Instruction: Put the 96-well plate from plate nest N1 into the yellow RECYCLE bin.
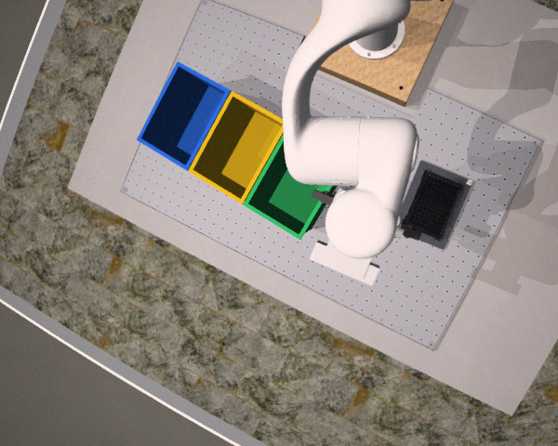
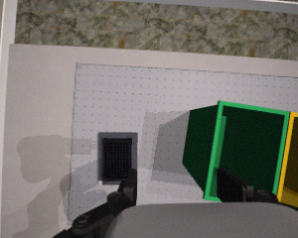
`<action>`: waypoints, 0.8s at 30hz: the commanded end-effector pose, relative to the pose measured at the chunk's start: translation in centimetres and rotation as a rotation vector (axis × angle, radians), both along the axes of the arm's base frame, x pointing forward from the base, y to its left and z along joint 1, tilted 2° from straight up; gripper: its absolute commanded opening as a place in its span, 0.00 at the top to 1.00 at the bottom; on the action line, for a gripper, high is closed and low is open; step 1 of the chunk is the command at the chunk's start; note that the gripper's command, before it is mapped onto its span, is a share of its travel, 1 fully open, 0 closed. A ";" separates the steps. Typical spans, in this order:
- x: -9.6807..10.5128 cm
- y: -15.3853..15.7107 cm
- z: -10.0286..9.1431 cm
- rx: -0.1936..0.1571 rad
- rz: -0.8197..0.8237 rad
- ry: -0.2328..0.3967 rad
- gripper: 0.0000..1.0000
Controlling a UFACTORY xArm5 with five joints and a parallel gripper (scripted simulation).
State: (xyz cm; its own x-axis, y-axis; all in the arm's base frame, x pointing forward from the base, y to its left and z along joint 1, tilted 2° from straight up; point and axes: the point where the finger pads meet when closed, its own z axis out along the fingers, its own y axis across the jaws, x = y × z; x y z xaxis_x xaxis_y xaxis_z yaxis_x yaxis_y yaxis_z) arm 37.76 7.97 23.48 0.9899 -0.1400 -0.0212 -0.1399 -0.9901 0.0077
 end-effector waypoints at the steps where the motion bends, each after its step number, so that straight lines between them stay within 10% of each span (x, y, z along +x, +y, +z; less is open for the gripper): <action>1: -0.5 2.3 -0.5 0.000 -0.002 -0.004 0.00; 24: -3.2 11.1 -2.8 -0.006 -0.002 -0.003 0.00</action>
